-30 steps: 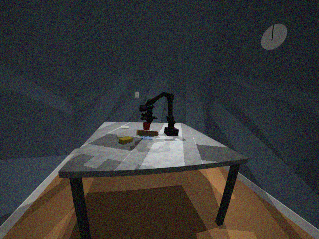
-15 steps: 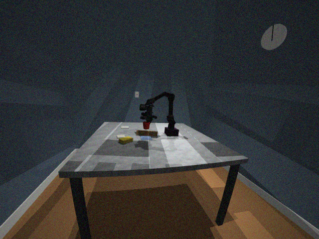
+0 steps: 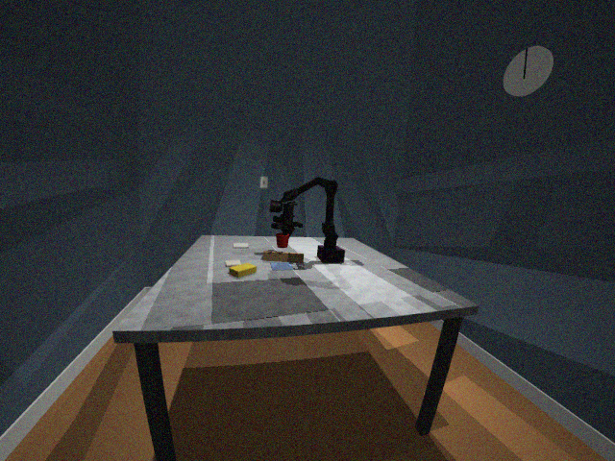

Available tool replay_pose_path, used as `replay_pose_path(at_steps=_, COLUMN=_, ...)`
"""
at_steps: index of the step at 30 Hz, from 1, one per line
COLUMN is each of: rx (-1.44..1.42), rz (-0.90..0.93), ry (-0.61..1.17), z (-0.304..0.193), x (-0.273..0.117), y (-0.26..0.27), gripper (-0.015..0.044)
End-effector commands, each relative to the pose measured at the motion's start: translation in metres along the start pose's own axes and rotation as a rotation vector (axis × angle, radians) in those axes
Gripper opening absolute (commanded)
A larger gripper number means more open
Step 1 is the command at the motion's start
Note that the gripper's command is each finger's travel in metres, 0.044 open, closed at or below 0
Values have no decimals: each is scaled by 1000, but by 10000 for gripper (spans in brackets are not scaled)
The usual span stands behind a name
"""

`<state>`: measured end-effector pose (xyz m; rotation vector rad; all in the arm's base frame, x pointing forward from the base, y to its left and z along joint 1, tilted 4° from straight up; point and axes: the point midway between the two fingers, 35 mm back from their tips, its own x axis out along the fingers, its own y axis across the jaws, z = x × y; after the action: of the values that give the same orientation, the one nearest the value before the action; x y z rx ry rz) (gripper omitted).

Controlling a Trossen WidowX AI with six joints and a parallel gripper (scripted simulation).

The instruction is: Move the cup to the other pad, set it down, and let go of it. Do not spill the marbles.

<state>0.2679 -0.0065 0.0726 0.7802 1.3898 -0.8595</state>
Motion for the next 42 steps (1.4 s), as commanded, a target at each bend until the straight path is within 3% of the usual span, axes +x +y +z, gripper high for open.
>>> replay_pose_path(at_steps=1, rx=-6, rz=-9, ry=1, z=4, x=1, y=-7, gripper=0)
replay_pose_path(at_steps=42, rx=-6, rz=-14, ry=-4, z=54, x=2, y=-64, gripper=0)
